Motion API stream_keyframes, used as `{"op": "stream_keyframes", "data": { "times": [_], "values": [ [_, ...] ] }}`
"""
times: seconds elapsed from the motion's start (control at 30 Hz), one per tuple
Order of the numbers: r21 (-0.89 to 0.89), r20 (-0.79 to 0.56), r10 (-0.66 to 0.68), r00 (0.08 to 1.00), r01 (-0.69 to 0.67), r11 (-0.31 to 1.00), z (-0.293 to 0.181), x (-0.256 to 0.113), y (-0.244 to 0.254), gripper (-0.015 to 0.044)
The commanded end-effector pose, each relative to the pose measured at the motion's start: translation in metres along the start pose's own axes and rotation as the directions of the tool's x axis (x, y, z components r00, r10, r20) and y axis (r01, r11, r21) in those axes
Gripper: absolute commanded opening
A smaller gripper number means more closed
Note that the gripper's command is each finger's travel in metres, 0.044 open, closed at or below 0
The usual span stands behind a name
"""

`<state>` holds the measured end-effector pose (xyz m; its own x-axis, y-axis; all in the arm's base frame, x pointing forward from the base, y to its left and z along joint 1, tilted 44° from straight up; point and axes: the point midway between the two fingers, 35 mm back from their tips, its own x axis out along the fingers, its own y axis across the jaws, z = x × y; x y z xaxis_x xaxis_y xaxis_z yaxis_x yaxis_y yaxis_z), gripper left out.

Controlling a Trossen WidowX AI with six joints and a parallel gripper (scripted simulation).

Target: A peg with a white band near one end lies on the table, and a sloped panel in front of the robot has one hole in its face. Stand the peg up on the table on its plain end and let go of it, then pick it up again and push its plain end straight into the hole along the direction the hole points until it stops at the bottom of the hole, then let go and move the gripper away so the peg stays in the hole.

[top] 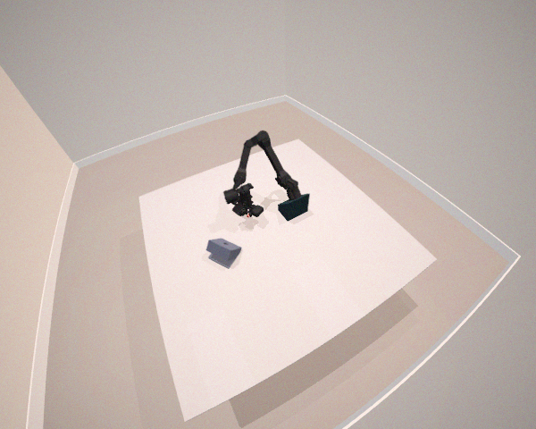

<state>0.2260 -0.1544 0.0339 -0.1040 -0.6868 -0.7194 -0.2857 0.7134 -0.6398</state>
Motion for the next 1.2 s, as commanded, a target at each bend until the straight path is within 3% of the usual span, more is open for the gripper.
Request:
{"op": "stream_keyframes", "data": {
  "times": [0.0, 0.17, 0.47, 1.17],
  "values": [
    [-0.003, -0.002, -0.002, 1.000, 0.002, 1.000, -0.0003, 0.0004, -0.0001, 0.0110],
    [-0.003, -0.002, -0.002, 1.000, 0.002, 1.000, -0.0003, 0.0004, -0.0001, 0.0110],
    [-0.003, -0.002, -0.002, 1.000, 0.002, 1.000, -0.0003, 0.0004, -0.0001, 0.0051],
    [-0.001, 0.137, 0.000, 0.991, 0.000, 1.000, -0.0054, -0.0090, 0.0000, 0.0051]
  ]
}}
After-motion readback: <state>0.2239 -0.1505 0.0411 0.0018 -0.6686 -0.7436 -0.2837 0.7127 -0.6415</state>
